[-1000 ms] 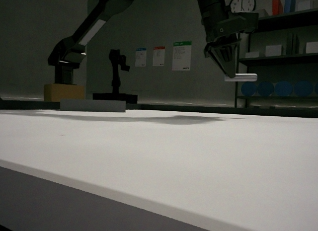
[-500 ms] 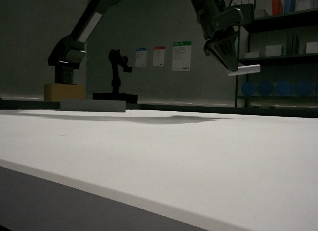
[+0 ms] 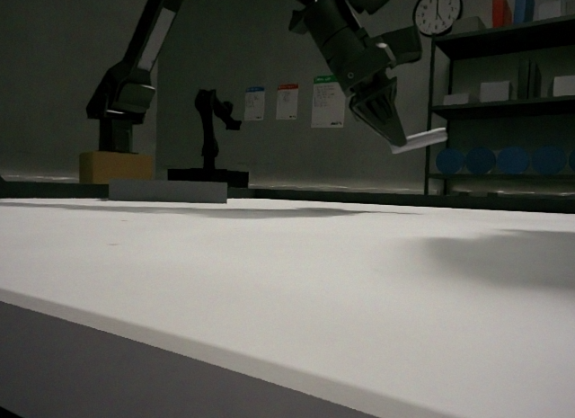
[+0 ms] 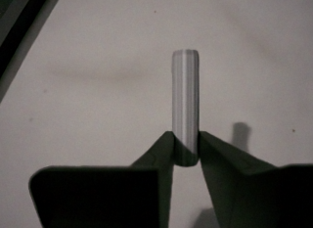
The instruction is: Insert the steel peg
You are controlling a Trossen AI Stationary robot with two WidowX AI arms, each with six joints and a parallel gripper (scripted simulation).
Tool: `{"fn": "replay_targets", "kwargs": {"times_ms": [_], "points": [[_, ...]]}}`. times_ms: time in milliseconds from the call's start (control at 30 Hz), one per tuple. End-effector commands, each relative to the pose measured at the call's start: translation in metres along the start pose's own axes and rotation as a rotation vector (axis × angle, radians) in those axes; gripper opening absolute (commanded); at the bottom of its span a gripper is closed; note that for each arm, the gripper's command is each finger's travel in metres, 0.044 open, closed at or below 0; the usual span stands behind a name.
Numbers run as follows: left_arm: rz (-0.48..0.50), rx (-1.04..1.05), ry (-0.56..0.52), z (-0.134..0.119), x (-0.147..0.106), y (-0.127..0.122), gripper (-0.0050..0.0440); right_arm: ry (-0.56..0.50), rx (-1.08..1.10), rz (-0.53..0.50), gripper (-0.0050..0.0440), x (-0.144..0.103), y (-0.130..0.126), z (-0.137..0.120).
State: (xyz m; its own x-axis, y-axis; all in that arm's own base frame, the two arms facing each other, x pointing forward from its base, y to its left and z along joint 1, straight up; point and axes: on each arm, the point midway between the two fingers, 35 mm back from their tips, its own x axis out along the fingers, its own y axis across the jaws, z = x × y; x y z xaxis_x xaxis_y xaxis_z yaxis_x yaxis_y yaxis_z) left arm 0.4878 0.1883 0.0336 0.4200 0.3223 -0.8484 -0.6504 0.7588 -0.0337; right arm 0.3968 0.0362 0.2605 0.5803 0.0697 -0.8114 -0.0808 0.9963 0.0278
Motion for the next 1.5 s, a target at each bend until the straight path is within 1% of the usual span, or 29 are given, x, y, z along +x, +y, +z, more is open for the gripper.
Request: {"fn": "replay_targets", "kwargs": {"times_ms": [0,133,200,233,333,367,400,433,700,767,800,1000,1233,1267,1333,1367,1433,1467], "points": [[-0.031,0.022,-0.109,0.007,-0.012,0.000,-0.0050,0.039,0.004,-0.005,0.0220,0.006,0.002,0.024],[-0.059,0.032,-0.182,0.010,-0.010,-0.002,-0.0050,0.074,0.006,-0.008,0.0220,0.018,0.003,0.031],[-0.059,0.032,-0.182,0.010,-0.010,-0.002,-0.0050,0.074,0.006,-0.008,0.0220,0.018,0.003,0.031],[-0.078,0.029,-0.240,0.019,-0.011,-0.005,-0.0050,0.085,0.006,-0.009,0.0220,0.022,0.003,0.033],[-0.091,0.053,-0.272,0.010,-0.005,-0.003,-0.0050,0.125,0.009,-0.011,0.0220,0.037,0.005,0.037],[-0.091,0.063,-0.270,0.004,0.003,-0.001,-0.0050,0.137,0.010,-0.012,0.0220,0.042,0.005,0.039],[-0.095,0.069,-0.285,0.002,0.004,0.000,-0.0050,0.148,0.010,-0.013,0.0220,0.046,0.005,0.039],[-0.095,0.078,-0.282,-0.005,0.013,0.001,-0.0050,0.158,0.011,-0.014,0.0220,0.050,0.006,0.040],[-0.143,0.104,-0.431,0.001,0.015,-0.002,-0.0050,0.208,0.012,-0.018,0.0220,0.070,0.007,0.042],[-0.143,0.104,-0.431,0.001,0.015,-0.002,-0.0050,0.208,0.012,-0.018,0.0220,0.070,0.007,0.042],[-0.158,0.103,-0.484,0.008,0.013,-0.004,-0.0050,0.214,0.012,-0.018,0.0220,0.073,0.007,0.042],[-0.192,0.148,-0.573,-0.001,0.024,-0.002,-0.0050,0.250,0.014,-0.022,0.0220,0.088,0.008,0.042],[-0.236,0.178,-0.709,0.003,0.027,-0.003,-0.0050,0.287,0.014,-0.024,0.0220,0.098,0.008,0.036],[-0.244,0.183,-0.736,0.006,0.026,-0.004,-0.0050,0.300,0.014,-0.024,0.0220,0.104,0.008,0.033],[-0.244,0.183,-0.736,0.006,0.026,-0.004,-0.0050,0.300,0.014,-0.024,0.0220,0.104,0.008,0.033],[-0.259,0.180,-0.812,0.017,0.018,-0.006,-0.0050,0.302,0.014,-0.024,0.0220,0.104,0.008,0.033],[-0.273,0.187,-0.867,0.022,0.016,-0.007,-0.0050,0.303,0.014,-0.025,0.0220,0.104,0.008,0.033],[-0.279,0.189,-0.894,0.024,0.015,-0.007,-0.0050,0.291,0.014,-0.024,0.0220,0.099,0.008,0.035]]}}
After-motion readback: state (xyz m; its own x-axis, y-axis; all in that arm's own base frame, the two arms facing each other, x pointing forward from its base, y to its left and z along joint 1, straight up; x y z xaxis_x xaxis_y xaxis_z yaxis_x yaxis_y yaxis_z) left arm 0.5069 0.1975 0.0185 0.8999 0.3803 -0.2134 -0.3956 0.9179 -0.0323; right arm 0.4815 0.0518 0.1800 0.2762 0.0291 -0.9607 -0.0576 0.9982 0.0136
